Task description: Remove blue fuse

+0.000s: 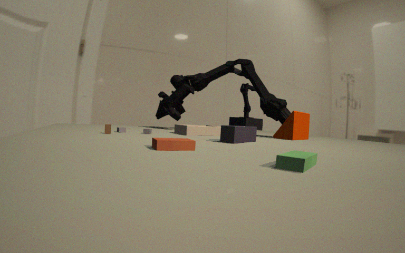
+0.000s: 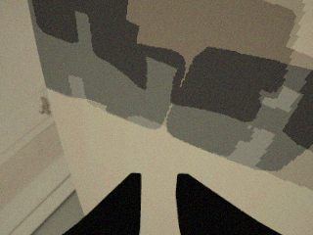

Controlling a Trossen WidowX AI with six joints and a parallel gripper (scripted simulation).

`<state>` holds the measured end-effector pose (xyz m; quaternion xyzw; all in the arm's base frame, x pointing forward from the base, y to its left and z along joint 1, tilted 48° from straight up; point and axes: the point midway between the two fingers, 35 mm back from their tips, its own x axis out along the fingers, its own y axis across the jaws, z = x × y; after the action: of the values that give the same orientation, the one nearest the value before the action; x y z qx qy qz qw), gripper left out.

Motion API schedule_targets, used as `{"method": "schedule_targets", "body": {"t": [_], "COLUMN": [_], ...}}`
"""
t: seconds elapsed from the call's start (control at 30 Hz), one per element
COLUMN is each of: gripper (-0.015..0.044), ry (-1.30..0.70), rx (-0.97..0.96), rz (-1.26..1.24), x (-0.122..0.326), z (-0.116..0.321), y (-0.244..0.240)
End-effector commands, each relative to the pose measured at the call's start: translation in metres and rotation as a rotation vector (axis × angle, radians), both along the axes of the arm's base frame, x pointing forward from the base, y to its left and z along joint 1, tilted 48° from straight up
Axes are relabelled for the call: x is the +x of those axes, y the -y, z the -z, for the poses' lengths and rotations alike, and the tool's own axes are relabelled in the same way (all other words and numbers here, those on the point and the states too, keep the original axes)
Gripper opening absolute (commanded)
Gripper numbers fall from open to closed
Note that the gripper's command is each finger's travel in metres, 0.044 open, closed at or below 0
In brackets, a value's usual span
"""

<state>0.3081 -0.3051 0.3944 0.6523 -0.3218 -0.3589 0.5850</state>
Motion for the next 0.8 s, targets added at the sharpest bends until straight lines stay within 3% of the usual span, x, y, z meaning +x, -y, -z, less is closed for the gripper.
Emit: {"method": "schedule_targets", "body": {"t": [0.0, 0.37, 0.77], "gripper": [0.007, 0.007, 0.007], "ry": [-0.102, -0.529, -1.135], "rx": [0.106, 0.312, 0.257], "rz": [-0.072, -0.274, -0.407], "x": [0.039, 0.111, 0.09], "z": [0.046, 0.182, 0.306], "y": [-0.025, -0.146, -0.285]}}
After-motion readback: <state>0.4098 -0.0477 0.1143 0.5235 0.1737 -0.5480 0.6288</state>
